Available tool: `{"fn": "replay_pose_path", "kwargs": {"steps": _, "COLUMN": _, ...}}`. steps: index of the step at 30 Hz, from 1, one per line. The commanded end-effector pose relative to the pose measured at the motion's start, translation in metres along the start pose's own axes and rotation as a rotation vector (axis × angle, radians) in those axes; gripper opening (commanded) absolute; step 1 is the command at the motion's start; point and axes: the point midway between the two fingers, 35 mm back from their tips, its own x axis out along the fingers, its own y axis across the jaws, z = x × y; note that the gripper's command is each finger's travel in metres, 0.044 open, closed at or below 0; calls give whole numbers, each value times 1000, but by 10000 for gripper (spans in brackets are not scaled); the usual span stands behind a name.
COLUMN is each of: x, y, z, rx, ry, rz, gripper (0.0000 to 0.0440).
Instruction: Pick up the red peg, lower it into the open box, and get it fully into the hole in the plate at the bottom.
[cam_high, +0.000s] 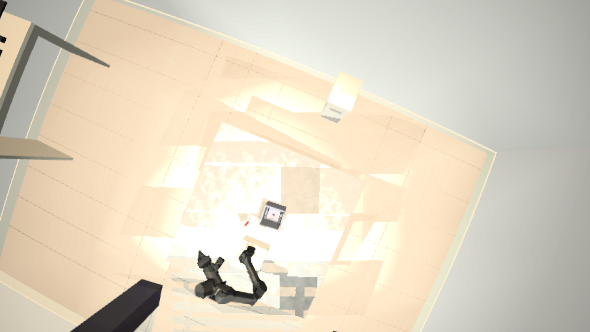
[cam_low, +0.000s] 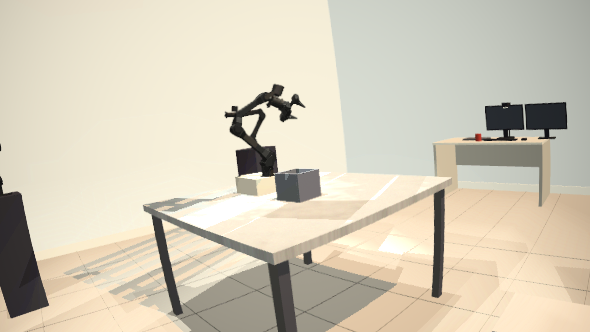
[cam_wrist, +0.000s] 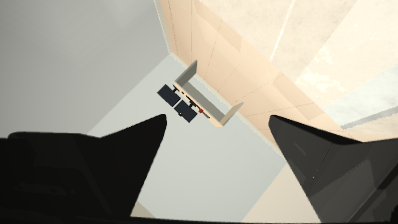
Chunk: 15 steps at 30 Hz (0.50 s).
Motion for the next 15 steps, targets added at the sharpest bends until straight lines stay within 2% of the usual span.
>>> {"fn": "replay_pose_path", "kwargs": {"steps": 1, "x": 13, "y": -3, "z": 17, "rx": -26, "ry": -99, "rz": -36, "gripper": 440}}
{"fn": "replay_pose_path", "kwargs": {"steps": 15, "x": 52, "y": -22, "z": 89, "rx": -72, "ry": -441, "rz": -258, "gripper": 440}}
